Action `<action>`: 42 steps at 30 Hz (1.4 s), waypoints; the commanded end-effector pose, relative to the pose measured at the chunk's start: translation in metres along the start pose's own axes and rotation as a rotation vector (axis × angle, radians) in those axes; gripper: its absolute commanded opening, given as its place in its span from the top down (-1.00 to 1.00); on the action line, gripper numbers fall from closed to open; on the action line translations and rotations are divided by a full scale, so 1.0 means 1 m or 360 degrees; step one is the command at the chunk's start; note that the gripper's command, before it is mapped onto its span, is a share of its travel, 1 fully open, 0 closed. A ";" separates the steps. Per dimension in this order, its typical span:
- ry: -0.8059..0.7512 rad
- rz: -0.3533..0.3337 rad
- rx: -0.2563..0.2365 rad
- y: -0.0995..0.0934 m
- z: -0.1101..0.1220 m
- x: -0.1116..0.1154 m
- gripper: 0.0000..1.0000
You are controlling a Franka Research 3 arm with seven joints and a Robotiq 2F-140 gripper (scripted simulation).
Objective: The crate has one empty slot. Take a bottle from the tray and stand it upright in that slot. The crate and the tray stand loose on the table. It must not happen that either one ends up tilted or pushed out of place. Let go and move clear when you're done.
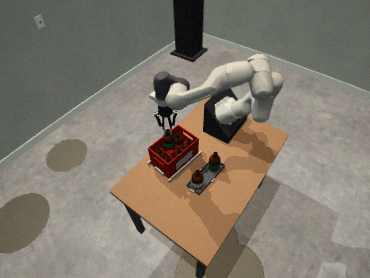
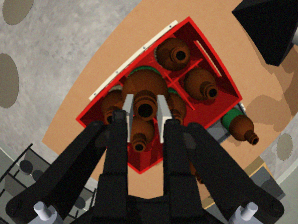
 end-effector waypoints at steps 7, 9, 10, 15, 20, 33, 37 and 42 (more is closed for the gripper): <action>-0.0006 -0.0001 -0.0008 0.001 -0.001 0.000 1.00; -0.0006 -0.0001 -0.0008 0.002 -0.001 0.000 1.00; -0.0006 -0.0001 -0.0008 0.003 -0.001 0.000 1.00; -0.0006 -0.0001 -0.0008 0.006 -0.001 0.000 1.00; -0.0006 -0.0001 -0.0008 0.011 -0.001 0.000 1.00; -0.0006 -0.0001 -0.0008 0.024 -0.001 -0.001 1.00; -0.0006 -0.0001 -0.0008 0.029 -0.001 -0.001 1.00; -0.0006 -0.0001 -0.0008 0.032 -0.001 -0.001 1.00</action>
Point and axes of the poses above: the point where the finger pads meet when closed, its own y axis out along the fingers, its own z axis across the jaws, x = y × z, the point moved 5 cm from there along -y, back along the fingers, and after that the axes turned 15 degrees about -y, right-handed, at the moved point
